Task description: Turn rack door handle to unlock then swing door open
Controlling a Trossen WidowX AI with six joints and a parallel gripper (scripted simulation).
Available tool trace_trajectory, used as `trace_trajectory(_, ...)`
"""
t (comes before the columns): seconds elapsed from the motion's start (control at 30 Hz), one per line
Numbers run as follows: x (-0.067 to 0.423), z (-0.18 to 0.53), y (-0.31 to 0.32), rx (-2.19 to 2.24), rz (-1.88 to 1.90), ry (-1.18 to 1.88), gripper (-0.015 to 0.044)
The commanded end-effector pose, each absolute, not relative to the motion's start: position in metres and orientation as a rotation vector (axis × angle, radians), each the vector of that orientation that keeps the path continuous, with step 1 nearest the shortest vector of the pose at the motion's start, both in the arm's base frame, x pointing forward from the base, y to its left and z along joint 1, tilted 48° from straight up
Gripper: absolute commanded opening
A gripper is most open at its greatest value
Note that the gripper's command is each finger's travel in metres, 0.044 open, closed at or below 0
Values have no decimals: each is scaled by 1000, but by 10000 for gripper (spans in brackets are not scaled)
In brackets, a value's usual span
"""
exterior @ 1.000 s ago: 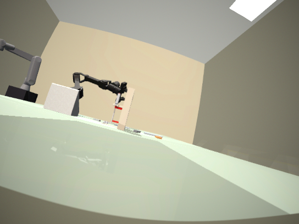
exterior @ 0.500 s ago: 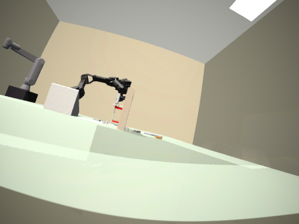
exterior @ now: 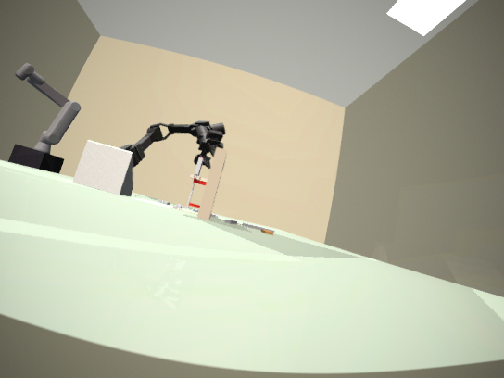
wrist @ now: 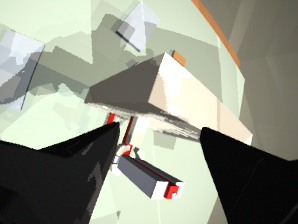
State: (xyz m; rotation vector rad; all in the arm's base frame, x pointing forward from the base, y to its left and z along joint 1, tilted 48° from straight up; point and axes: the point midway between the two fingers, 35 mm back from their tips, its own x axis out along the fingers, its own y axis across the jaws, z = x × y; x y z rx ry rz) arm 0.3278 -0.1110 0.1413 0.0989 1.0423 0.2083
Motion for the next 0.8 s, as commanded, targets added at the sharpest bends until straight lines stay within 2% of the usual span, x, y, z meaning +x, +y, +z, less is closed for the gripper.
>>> trace_trajectory(0.0, 321, 134, -118, 167, 264, 1098, 284)
trace_trajectory(0.77, 285, 128, -159, 696, 517, 1173, 284)
